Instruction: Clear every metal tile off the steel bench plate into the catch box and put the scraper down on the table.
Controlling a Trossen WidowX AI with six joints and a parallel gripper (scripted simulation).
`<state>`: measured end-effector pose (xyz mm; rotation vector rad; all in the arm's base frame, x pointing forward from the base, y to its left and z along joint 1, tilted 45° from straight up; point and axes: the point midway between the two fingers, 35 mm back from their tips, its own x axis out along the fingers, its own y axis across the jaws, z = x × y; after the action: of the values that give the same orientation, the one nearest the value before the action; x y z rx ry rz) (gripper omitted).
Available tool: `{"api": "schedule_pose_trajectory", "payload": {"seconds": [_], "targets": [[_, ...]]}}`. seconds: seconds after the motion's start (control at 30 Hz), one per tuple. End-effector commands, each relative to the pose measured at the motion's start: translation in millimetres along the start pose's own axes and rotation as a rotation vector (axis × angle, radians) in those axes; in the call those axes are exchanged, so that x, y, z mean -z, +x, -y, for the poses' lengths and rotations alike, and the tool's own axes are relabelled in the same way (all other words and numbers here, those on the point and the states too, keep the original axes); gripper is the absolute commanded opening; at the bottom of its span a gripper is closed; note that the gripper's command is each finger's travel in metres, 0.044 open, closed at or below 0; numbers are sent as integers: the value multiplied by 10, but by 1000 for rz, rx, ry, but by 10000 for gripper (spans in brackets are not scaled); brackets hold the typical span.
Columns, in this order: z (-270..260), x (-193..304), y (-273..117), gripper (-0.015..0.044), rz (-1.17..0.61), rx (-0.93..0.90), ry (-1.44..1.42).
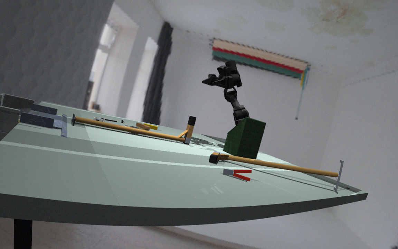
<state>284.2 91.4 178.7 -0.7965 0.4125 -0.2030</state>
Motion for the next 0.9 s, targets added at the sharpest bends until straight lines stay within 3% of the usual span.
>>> {"api": "schedule_pose_trajectory", "payload": {"seconds": [0.0, 0.67, 0.87], "targets": [[15, -119, -111, 440, 40, -1, 0], [87, -563, -701, 440, 224, -28, 28], [87, -574, -720, 440, 230, -29, 29]]}}
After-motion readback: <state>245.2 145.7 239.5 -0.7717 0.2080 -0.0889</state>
